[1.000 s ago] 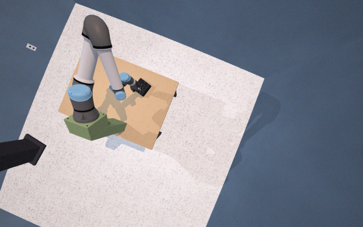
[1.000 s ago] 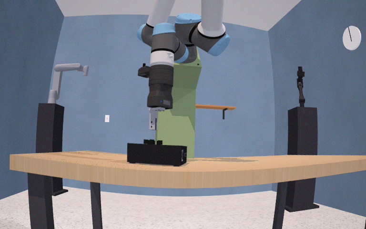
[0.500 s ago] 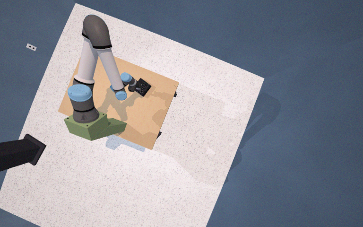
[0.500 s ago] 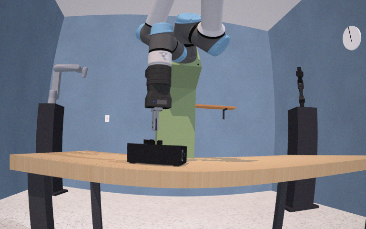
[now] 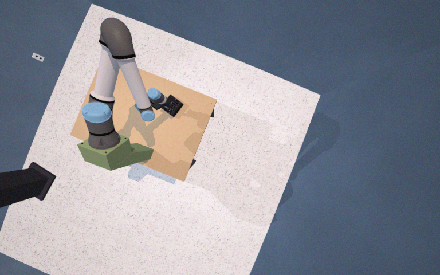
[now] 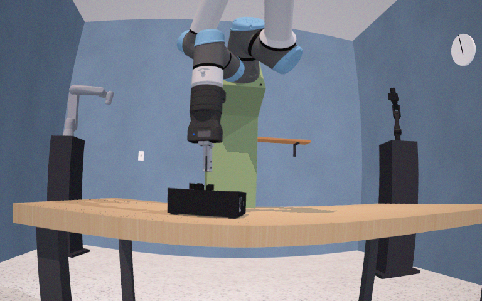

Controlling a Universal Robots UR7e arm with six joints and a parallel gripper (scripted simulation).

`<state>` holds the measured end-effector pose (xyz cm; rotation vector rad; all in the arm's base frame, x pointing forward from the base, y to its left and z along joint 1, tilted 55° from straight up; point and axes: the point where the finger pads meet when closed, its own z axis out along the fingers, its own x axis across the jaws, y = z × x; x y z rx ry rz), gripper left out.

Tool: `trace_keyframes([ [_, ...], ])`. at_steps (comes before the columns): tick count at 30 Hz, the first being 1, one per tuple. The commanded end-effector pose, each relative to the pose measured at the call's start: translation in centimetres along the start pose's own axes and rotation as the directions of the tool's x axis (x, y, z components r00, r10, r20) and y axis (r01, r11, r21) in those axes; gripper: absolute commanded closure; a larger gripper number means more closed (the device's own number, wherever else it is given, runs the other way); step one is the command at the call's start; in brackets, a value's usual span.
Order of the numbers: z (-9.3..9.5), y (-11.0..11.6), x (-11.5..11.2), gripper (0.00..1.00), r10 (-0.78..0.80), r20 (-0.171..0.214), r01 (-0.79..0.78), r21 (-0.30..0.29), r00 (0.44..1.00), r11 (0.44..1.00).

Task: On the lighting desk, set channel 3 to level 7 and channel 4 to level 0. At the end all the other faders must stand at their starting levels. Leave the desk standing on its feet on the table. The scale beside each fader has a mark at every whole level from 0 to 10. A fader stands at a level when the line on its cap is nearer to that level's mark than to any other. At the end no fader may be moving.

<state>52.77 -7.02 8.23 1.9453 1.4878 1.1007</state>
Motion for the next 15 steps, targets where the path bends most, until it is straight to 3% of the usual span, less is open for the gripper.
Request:
trace_keyframes([
  [1,0.0,0.4,0.3,1.00,0.274,0.015,-0.274,-0.016,0.961,0.962],
  [3,0.0,0.4,0.3,1.00,0.274,0.015,-0.274,-0.016,0.961,0.962],
  [6,0.0,0.6,0.5,1.00,0.411,0.014,-0.411,-0.019,0.911,0.912],
  [15,0.0,1.4,0.9,1.00,0.706,0.006,-0.706,-0.022,0.708,0.708],
])
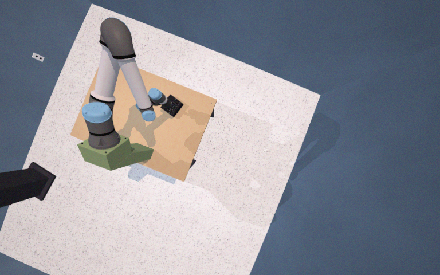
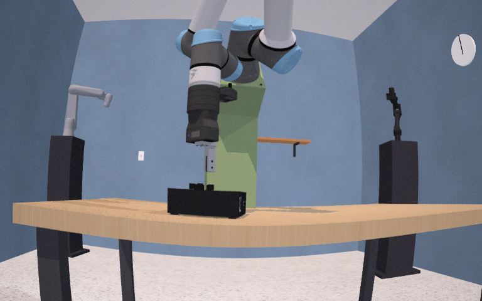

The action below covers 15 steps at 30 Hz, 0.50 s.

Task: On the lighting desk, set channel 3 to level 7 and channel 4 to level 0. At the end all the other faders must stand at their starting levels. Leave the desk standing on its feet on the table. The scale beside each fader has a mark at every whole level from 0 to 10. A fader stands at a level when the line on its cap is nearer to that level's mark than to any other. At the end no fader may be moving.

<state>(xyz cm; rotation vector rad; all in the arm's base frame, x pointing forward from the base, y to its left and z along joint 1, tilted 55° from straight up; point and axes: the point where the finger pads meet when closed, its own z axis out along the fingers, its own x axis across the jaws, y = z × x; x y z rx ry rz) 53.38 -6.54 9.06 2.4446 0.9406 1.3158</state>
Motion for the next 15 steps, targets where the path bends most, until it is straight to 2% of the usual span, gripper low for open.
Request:
trace_keyframes([
  [1,-0.06,0.49,0.53,1.00,0.248,0.004,-0.247,-0.022,0.969,0.969],
  [3,-0.06,0.62,0.67,1.00,0.315,0.002,-0.315,-0.022,0.949,0.949],
  [5,-0.06,0.62,0.67,1.00,0.315,0.002,-0.315,-0.022,0.949,0.949],
  [15,-0.05,1.30,1.22,1.00,0.577,-0.004,-0.577,-0.022,0.816,0.816],
])
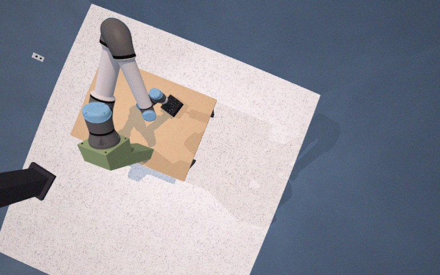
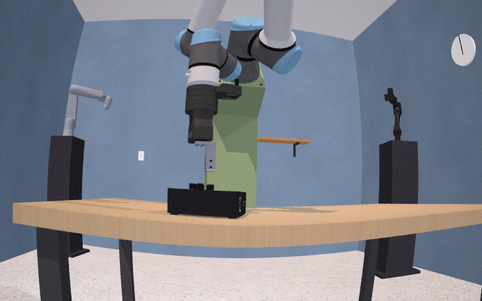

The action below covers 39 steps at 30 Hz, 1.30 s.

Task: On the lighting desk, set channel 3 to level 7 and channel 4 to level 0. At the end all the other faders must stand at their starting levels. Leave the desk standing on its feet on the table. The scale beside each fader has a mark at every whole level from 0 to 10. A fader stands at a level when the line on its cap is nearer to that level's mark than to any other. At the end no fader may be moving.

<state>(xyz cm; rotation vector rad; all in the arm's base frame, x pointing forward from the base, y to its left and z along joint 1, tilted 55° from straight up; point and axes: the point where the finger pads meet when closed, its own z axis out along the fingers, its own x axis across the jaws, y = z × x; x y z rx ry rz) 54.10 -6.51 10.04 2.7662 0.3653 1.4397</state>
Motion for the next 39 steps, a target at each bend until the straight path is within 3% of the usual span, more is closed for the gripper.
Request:
trace_keyframes([
  [1,-0.06,0.42,0.55,1.00,0.169,-0.005,-0.169,-0.016,0.986,0.985],
  [18,-0.06,0.86,1.15,1.00,0.389,-0.008,-0.389,-0.015,0.921,0.921],
  [39,-0.06,0.95,1.25,1.00,0.426,-0.009,-0.426,-0.014,0.905,0.904],
])
